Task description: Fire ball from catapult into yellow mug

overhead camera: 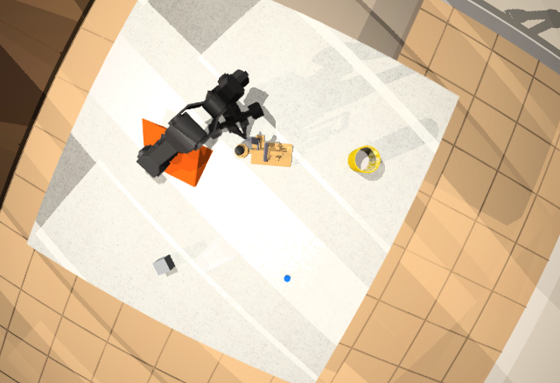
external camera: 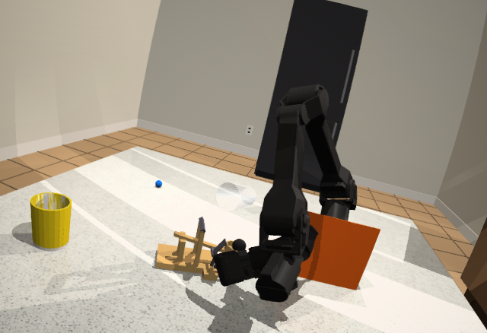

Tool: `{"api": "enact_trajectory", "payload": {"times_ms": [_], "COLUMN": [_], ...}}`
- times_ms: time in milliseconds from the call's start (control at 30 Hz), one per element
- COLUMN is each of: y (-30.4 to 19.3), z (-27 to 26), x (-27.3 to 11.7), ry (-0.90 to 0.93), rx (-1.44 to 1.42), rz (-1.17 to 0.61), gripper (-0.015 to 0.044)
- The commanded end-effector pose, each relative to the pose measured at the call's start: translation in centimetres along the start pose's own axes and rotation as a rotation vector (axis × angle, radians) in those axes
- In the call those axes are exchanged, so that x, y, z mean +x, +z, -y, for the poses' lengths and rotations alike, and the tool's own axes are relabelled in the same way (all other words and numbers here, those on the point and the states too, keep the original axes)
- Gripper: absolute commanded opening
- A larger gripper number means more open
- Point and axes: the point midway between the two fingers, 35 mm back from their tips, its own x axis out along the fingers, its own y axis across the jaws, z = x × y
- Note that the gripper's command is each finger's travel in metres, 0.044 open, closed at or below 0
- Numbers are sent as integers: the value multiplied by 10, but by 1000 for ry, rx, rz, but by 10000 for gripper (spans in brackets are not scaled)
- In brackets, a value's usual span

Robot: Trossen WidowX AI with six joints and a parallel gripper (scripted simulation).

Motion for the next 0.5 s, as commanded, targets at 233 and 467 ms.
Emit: {"api": "enact_trajectory", "payload": {"times_ms": [233,467], "y": [-9,-40], "z": [22,31], "x": [-37,-116], "ry": [-4,-2], "rx": [-6,2], "rz": [9,8], "gripper": [0,0]}}
